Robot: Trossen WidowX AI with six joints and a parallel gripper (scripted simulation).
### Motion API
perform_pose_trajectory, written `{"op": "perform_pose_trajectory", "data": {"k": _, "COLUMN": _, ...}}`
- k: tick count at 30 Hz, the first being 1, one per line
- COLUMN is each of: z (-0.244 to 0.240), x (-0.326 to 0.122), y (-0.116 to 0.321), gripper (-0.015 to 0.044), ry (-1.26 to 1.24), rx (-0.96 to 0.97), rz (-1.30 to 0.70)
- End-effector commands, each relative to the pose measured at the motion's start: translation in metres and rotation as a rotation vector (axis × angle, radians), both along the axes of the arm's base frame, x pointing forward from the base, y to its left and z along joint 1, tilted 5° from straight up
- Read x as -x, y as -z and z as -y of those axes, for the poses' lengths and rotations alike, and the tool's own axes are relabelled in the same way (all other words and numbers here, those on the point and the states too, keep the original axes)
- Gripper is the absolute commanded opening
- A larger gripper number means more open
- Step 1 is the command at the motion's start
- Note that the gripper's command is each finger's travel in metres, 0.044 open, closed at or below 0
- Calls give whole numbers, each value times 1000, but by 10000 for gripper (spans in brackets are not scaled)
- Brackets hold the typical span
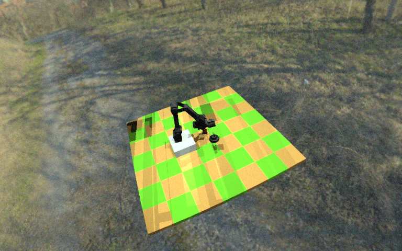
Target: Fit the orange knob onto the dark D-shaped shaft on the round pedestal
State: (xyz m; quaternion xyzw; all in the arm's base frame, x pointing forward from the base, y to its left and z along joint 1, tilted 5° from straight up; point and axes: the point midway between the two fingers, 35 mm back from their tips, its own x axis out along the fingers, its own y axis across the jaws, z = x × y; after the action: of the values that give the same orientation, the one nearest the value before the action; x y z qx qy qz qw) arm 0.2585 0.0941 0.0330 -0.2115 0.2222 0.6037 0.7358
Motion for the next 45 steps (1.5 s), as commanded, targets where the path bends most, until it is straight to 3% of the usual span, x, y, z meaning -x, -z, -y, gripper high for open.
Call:
{"op": "perform_pose_trajectory", "data": {"k": 1, "z": -2, "x": 4, "y": -15, "gripper": 440, "ry": 2, "rx": 1, "rz": -12}}
{"op": "perform_pose_trajectory", "data": {"k": 5, "z": -3, "x": 4, "y": -12, "gripper": 440, "ry": -3, "rx": 54, "rz": -46}}
{"op": "perform_pose_trajectory", "data": {"k": 11, "z": -8, "x": 6, "y": -9, "gripper": 440, "ry": -8, "rx": 583, "rz": -229}}
{"op": "perform_pose_trajectory", "data": {"k": 16, "z": -3, "x": 5, "y": -37, "gripper": 440, "ry": 40, "rx": 980, "rz": -193}}
{"op": "perform_pose_trajectory", "data": {"k": 31, "z": -3, "x": 5, "y": -38, "gripper": 440, "ry": 58, "rx": 992, "rz": -195}}
{"op": "perform_pose_trajectory", "data": {"k": 42, "z": -3, "x": 5, "y": -37, "gripper": 440, "ry": 983, "rx": 786, "rz": -605}}
{"op": "perform_pose_trajectory", "data": {"k": 45, "z": -3, "x": 5, "y": -36, "gripper": 440, "ry": 1042, "rx": 767, "rz": -630}}
